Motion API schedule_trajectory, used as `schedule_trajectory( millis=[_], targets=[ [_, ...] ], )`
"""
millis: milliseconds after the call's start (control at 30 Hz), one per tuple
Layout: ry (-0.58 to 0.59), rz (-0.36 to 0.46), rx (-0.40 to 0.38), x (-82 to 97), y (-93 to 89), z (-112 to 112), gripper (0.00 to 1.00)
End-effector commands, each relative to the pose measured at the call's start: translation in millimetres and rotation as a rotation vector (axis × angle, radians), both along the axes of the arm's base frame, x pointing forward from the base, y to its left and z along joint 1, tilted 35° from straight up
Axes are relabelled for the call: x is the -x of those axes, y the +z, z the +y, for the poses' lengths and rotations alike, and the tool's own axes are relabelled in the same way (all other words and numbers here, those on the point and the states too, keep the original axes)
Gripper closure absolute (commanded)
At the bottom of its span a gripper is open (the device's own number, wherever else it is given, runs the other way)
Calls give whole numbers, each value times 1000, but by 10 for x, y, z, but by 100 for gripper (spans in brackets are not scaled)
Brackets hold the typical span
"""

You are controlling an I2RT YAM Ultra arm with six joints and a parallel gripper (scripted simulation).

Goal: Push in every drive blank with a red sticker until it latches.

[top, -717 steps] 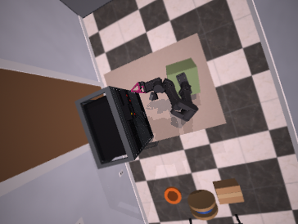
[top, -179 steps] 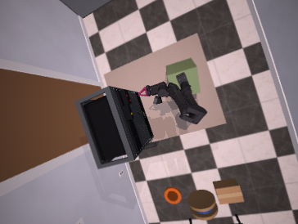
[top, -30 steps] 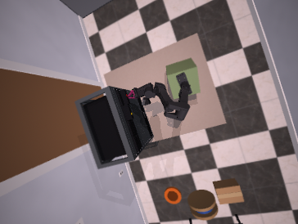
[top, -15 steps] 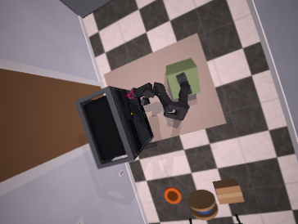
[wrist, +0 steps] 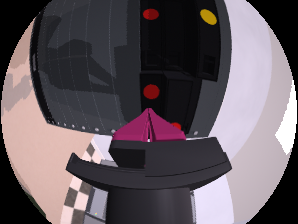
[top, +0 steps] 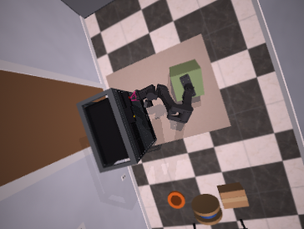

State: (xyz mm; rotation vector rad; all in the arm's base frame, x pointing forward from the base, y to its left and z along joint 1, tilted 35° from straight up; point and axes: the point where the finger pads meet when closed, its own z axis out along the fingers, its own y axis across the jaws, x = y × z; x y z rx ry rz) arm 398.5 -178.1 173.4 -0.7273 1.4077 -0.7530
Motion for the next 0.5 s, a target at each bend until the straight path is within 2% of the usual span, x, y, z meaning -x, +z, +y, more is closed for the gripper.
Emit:
schedule_trajectory(
  millis=[0,167,467],
  targets=[
    [-77,-13,3,-86,72,-221,100],
    [-88,-13,3,-84,87,-295,100],
    [-88,-13,2,-89,91,-304,100]
  ],
)
